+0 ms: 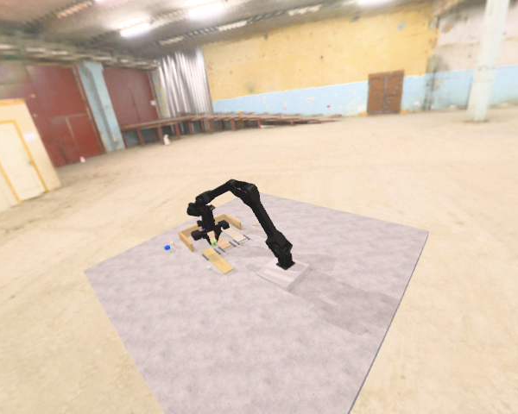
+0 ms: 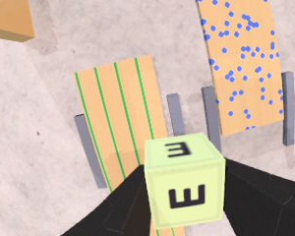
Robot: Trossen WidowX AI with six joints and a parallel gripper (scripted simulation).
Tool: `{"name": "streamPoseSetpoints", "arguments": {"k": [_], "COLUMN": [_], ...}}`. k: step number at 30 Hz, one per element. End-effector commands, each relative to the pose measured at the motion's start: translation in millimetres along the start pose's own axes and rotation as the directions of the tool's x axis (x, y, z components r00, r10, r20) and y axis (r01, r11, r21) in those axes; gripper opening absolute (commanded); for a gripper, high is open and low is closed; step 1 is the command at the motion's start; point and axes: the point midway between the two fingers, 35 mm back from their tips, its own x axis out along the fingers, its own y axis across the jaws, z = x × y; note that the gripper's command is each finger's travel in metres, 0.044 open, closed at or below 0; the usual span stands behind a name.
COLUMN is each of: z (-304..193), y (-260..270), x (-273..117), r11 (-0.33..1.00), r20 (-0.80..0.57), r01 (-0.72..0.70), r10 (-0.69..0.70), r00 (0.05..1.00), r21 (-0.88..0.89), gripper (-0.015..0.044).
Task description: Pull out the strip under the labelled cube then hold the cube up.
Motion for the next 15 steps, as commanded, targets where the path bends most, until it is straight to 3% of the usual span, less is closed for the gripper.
{"name": "streamPoseSetpoints", "arguments": {"k": [1,15], "z": [-8,-45], "y": [-5,-28], "x": [-3,-5], "r11": [1.0,1.0], "r20": [-0.008,-0.012], "r01": [0.002,0.004], "r10": [-0.002,-0.004], "r00": [1.0,1.0], "r21": [-0.003,-0.003], "gripper": [0.0,0.0]}}
